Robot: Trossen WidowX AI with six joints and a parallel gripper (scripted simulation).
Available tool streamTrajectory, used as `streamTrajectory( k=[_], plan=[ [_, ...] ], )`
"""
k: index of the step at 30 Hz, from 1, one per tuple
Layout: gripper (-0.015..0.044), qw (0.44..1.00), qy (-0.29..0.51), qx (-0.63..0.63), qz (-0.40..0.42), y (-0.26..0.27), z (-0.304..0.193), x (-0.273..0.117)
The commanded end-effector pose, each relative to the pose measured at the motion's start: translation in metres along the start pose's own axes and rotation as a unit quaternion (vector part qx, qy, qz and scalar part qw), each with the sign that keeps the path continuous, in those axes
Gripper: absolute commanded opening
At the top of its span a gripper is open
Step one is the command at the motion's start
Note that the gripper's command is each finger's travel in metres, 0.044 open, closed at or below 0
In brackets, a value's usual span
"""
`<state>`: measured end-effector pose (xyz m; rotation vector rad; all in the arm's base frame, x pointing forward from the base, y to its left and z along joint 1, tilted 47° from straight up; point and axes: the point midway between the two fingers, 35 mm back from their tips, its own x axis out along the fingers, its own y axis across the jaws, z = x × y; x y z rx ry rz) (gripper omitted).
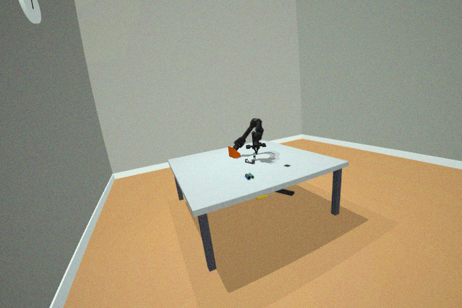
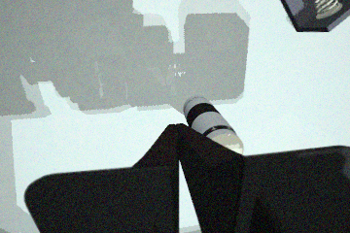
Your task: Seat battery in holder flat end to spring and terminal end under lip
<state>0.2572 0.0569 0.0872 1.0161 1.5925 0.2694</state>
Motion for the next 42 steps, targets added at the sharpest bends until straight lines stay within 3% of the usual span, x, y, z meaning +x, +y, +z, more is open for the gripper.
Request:
streamTrajectory(
  k=[1,28,39,42],
  plan=[
    [0.0000,1.000,0.003,0.002,-0.004,-0.009,0.000,0.002],
    [0.0000,1.000,0.004,0.002,-0.003,-0.046,-0.003,0.002],
    [0.0000,1.000,0.004,0.002,-0.005,-0.046,-0.001,-0.072],
    [0.0000,1.000,0.004,0.002,-0.004,-0.046,-0.002,-0.078]
  ],
)
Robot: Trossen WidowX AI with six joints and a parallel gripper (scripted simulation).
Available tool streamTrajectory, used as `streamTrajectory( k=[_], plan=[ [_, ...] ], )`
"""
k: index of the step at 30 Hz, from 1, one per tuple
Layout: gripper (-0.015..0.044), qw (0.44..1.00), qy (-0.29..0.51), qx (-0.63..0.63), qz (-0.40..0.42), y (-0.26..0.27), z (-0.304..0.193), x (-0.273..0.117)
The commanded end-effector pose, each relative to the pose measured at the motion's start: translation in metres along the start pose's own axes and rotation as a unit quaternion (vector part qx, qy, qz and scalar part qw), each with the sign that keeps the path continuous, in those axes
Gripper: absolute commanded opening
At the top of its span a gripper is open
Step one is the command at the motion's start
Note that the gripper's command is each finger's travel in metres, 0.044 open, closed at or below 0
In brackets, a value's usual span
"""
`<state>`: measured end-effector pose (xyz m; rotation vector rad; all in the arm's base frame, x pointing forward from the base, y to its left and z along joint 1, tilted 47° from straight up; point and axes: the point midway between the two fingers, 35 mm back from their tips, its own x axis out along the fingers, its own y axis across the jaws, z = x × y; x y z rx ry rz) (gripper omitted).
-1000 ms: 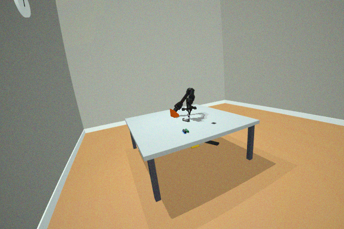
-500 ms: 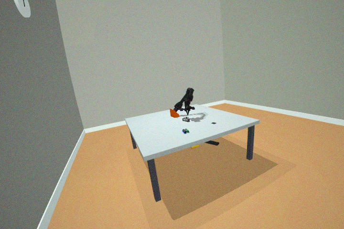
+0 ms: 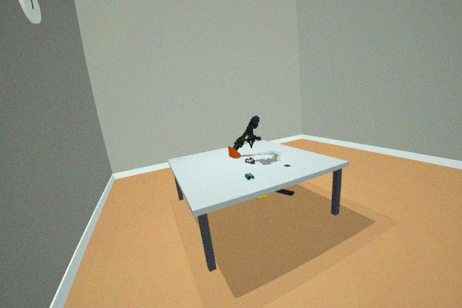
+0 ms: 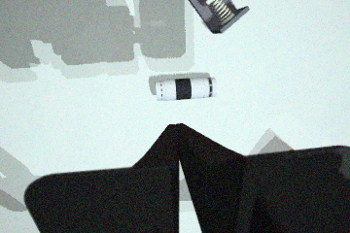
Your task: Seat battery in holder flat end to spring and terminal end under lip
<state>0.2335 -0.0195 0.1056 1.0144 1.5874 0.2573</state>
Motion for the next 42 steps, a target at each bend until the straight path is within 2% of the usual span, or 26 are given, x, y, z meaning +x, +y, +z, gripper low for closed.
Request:
streamTrajectory(
  k=[1,10,12,15,19,23,29,42],
  plan=[
    [0.0000,1.000,0.009,0.000,-0.001,-0.002,-0.002,-0.008],
    [0.0000,1.000,0.005,0.001,0.000,-0.001,-0.002,-0.007],
    [0.0053,1.000,0.005,0.030,0.000,-0.001,-0.002,-0.004],
    [0.0131,0.987,0.005,0.160,-0.001,-0.005,-0.001,0.007],
    [0.0232,0.941,0.006,0.339,-0.003,-0.009,0.000,0.022],
    [0.0232,0.863,0.006,0.505,-0.004,-0.014,0.000,0.038],
    [0.0232,0.714,0.006,0.700,-0.007,-0.021,-0.003,0.058],
    [0.0232,0.709,0.006,0.706,-0.007,-0.021,-0.003,0.059]
  ],
)
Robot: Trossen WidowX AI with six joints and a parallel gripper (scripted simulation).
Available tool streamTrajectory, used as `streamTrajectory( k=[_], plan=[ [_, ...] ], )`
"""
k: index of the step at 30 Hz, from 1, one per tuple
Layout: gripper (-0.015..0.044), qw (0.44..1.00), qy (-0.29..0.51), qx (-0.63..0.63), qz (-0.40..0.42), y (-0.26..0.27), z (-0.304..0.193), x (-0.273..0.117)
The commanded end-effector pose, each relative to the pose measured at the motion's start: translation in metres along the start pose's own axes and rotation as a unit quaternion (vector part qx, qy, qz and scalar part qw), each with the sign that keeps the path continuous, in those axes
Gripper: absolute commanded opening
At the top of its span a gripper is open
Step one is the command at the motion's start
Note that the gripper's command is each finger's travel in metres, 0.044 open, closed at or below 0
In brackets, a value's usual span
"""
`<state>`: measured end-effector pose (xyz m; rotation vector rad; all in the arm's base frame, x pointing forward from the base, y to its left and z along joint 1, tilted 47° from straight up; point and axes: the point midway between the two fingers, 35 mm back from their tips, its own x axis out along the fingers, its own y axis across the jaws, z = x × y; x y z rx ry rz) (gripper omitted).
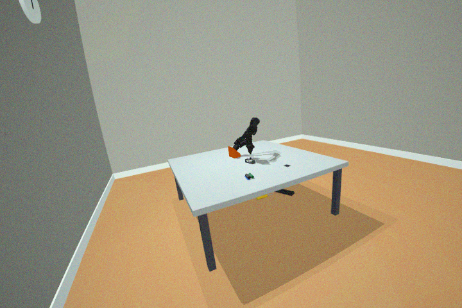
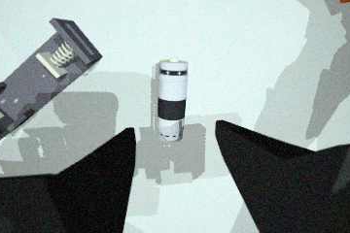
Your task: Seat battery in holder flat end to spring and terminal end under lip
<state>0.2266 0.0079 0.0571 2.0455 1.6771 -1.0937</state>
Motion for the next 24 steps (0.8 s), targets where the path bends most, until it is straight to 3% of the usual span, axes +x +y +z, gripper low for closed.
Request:
streamTrajectory(
  k=[1,24],
  plan=[
    [0.0232,0.999,0.004,0.047,-0.004,-0.002,0.002,0.006],
    [0.0232,0.999,0.003,0.047,-0.004,0.000,0.002,0.033]
  ],
)
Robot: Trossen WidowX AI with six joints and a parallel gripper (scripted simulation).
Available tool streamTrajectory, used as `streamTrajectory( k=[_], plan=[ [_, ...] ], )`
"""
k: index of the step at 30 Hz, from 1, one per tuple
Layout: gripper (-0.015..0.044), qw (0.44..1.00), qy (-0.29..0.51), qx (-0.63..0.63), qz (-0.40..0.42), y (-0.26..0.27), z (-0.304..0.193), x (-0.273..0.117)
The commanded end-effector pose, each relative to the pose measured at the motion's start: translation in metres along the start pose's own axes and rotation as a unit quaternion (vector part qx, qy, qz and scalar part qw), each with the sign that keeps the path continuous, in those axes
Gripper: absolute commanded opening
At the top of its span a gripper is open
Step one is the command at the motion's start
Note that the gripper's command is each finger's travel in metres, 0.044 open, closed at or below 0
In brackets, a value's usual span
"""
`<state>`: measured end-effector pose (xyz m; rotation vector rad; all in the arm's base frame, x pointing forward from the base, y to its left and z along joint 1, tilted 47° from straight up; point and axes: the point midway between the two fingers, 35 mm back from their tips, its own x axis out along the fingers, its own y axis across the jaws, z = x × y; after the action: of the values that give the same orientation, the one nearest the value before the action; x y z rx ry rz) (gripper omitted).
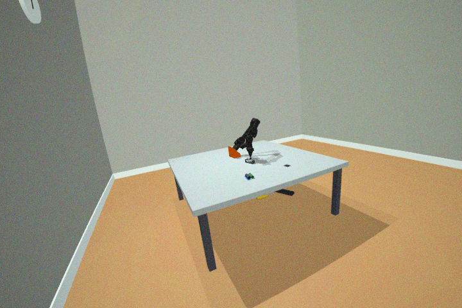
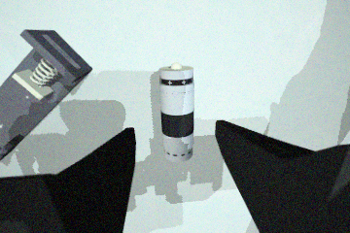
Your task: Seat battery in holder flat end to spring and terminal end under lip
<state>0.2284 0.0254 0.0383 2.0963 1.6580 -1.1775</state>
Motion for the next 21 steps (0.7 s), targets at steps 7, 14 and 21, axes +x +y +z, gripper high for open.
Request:
streamTrajectory(
  k=[7,14,21],
  plan=[
    [0.0232,1.000,0.003,0.006,-0.005,-0.002,0.001,0.018],
    [0.0232,1.000,0.004,0.006,-0.005,-0.003,0.001,0.029],
    [0.0121,1.000,0.004,0.006,-0.005,-0.004,0.001,0.030]
  ],
)
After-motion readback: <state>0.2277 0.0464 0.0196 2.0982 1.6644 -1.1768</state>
